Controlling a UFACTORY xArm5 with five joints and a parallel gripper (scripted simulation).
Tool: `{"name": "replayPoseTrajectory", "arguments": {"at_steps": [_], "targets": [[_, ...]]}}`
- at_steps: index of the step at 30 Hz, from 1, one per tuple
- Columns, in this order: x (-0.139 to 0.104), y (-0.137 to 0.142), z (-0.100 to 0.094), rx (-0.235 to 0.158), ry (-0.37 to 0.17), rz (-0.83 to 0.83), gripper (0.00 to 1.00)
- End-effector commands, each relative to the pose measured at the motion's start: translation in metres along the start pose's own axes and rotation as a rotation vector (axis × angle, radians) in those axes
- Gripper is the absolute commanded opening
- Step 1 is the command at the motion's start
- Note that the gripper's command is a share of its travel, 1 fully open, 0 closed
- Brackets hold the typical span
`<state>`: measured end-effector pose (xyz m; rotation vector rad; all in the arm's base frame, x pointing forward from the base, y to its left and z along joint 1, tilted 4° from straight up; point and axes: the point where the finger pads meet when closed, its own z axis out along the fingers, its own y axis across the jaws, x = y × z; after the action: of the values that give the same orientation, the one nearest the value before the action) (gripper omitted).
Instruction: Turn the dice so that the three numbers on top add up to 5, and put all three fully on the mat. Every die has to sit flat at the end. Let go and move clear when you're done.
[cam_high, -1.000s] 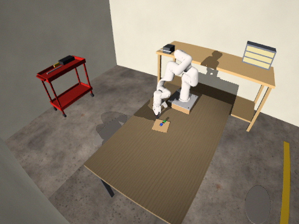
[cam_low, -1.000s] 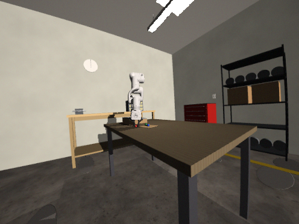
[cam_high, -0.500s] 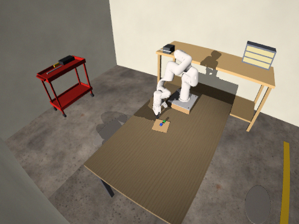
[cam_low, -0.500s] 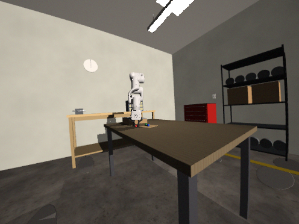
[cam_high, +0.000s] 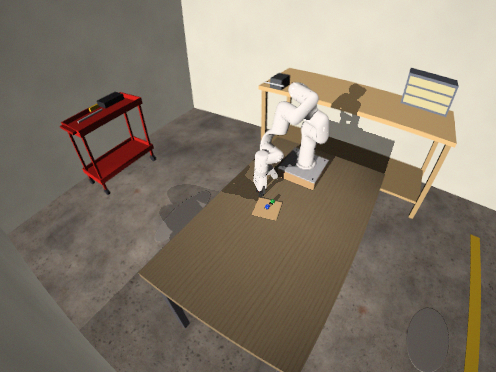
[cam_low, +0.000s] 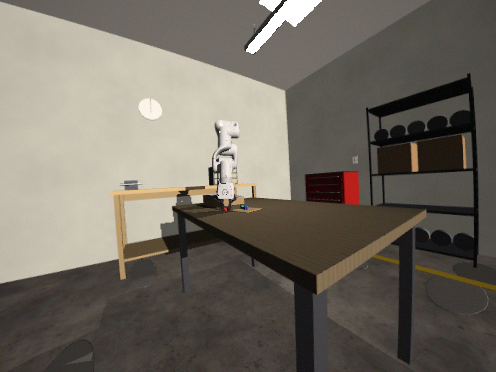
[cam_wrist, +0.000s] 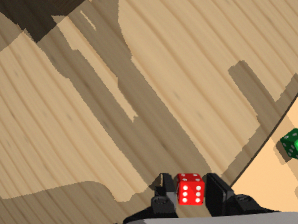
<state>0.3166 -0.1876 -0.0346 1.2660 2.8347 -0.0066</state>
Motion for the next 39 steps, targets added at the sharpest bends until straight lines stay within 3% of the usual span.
{"name": "replayPoseTrajectory", "arguments": {"at_steps": [1,4,5,39], "targets": [[-0.0011,0.0003,-0.0007,-0.001,-0.003,0.000,0.36],[-0.0011,0.0003,-0.0007,-0.001,-0.003,0.000,0.36],[-0.0011,0.0003,-0.0007,-0.001,-0.003,0.000,0.15],[-0.0011,0.0003,-0.0008,-0.001,-0.003,0.000,0.15]]}}
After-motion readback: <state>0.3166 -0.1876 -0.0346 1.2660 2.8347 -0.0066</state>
